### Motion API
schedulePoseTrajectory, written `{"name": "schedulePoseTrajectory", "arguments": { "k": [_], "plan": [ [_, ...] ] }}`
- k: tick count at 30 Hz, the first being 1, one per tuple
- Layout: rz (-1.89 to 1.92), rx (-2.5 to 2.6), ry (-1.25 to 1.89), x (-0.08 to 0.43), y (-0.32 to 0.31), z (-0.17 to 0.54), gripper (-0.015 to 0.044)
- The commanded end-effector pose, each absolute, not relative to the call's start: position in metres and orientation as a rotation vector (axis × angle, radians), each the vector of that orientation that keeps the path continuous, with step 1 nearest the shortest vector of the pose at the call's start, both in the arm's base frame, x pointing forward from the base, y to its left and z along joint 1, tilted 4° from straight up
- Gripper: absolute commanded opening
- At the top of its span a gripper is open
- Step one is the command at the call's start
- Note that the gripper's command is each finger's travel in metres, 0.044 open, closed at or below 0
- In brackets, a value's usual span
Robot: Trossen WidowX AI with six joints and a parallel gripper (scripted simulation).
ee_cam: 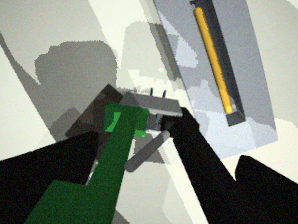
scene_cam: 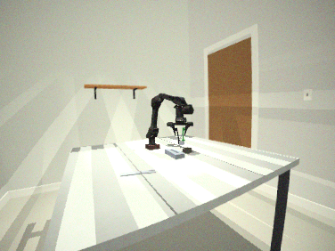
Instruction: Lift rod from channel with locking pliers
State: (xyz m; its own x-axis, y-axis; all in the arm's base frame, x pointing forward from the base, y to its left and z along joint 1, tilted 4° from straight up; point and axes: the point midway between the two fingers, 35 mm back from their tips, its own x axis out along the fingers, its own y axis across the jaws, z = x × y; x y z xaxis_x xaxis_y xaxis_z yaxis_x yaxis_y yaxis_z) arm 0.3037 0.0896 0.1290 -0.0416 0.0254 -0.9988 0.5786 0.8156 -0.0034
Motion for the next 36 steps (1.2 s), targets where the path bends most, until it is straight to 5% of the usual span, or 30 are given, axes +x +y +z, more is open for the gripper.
{"name": "schedulePoseTrajectory", "arguments": {
  "k": [1, 36],
  "plan": [
    [-0.450, 0.465, 1.564, 0.305, 0.085, 0.129, 0.0318],
    [-0.245, 0.261, 1.592, 0.305, 0.056, 0.129, 0.0318]
  ]
}}
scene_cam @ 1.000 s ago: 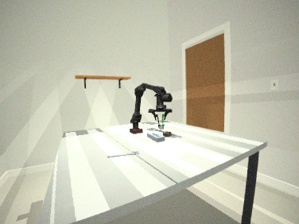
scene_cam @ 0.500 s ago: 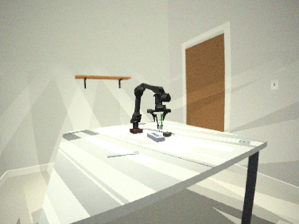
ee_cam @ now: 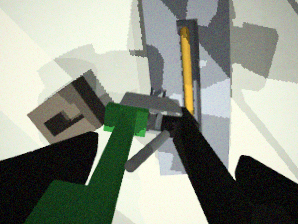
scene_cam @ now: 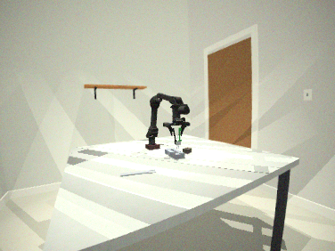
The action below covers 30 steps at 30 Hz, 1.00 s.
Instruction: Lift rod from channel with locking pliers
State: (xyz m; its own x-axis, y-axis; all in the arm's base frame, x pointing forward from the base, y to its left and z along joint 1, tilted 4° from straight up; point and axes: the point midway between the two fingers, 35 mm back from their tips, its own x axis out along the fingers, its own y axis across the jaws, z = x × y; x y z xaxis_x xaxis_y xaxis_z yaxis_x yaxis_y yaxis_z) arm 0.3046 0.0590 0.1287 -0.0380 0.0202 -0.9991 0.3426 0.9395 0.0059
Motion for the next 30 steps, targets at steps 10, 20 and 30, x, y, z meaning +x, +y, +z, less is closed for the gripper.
{"name": "schedulePoseTrajectory", "arguments": {
  "k": [10, 20, 30],
  "plan": [
    [-0.187, 0.202, 1.597, 0.305, 0.047, 0.129, 0.0318],
    [-0.128, 0.143, 1.601, 0.304, 0.039, 0.129, 0.0318],
    [-0.093, 0.108, 1.602, 0.304, 0.034, 0.128, 0.0318]
  ]
}}
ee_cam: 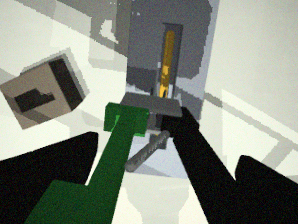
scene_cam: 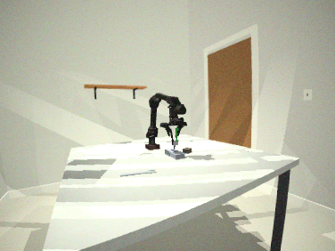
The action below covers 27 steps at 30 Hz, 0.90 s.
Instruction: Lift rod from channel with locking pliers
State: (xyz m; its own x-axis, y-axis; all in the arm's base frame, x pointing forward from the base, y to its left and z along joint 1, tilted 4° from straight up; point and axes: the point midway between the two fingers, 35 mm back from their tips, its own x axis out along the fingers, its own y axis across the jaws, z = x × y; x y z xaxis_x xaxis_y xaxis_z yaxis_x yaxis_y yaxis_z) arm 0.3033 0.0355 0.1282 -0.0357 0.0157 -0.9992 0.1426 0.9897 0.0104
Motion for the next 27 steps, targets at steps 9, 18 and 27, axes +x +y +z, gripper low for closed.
{"name": "schedulePoseTrajectory", "arguments": {
  "k": [9, 18, 27],
  "plan": [
    [-0.074, 0.089, 1.601, 0.3035, 0.0283, 0.1264, 0.0318],
    [-0.068, 0.083, 1.600, 0.3038, 0.0270, 0.1262, 0.0318],
    [-0.068, 0.083, 1.600, 0.3039, 0.0298, 0.1272, 0.0318]
  ]
}}
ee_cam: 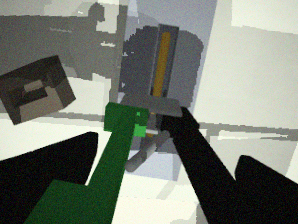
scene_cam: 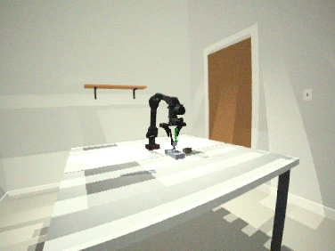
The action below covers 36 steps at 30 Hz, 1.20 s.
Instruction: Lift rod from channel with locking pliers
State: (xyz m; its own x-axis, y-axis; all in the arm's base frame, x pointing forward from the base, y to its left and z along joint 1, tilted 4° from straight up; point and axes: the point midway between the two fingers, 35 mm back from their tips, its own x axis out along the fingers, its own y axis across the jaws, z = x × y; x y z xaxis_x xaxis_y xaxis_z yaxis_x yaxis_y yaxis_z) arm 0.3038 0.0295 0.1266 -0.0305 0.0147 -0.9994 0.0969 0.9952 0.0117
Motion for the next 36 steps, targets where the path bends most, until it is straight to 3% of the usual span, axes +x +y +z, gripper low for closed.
{"name": "schedulePoseTrajectory", "arguments": {
  "k": [1, 36],
  "plan": [
    [-0.068, 0.083, 1.600, 0.304, 0.030, 0.127, 0.0318],
    [-0.068, 0.083, 1.600, 0.303, 0.031, 0.102, 0.0318]
  ]
}}
